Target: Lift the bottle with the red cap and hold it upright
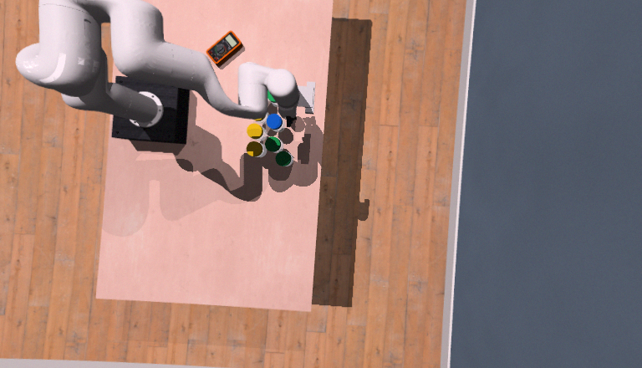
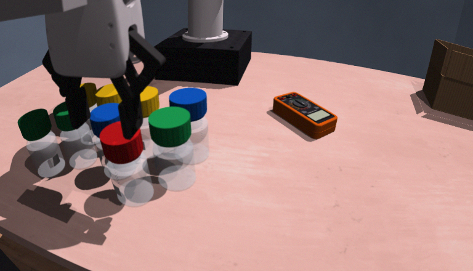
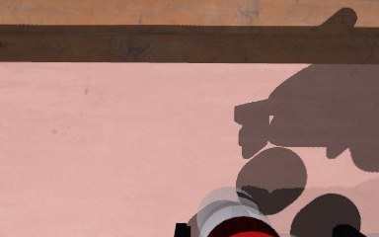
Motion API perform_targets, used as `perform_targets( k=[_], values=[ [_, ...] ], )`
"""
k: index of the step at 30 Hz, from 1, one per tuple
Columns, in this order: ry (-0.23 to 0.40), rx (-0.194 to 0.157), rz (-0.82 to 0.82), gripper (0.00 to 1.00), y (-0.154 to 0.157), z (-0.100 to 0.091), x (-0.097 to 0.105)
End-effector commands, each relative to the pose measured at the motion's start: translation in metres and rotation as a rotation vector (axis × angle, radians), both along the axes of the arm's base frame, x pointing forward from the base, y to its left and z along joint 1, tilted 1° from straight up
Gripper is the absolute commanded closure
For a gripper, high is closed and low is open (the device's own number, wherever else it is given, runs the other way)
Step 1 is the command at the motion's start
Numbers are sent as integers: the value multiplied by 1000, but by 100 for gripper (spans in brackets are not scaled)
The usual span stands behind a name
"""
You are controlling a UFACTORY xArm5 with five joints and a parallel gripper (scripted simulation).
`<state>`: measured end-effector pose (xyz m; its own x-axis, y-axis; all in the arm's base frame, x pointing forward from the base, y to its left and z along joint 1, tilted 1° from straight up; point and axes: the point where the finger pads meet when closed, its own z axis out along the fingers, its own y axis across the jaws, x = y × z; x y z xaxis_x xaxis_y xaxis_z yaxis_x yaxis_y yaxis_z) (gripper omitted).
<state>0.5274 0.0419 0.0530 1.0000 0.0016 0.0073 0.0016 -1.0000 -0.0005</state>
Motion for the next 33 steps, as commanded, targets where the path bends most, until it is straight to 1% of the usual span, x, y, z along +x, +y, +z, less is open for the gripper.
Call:
perform_targets(
  k=[1, 3, 4, 17, 18, 20, 21, 27, 33],
  values=[
    [-5, 3, 0, 21, 0, -10, 2],
    [-5, 3, 0, 21, 0, -10, 2],
    [-5, 3, 0, 21, 0, -16, 2],
    [-5, 6, 0, 21, 1, -50, 2],
    [-5, 7, 0, 21, 1, -55, 3],
    [-5, 7, 0, 21, 1, -55, 3],
    [-5, 7, 0, 21, 1, -60, 3],
    [-4, 8, 0, 21, 1, -71, 3],
    [-4, 9, 0, 21, 1, -77, 3]
  ],
)
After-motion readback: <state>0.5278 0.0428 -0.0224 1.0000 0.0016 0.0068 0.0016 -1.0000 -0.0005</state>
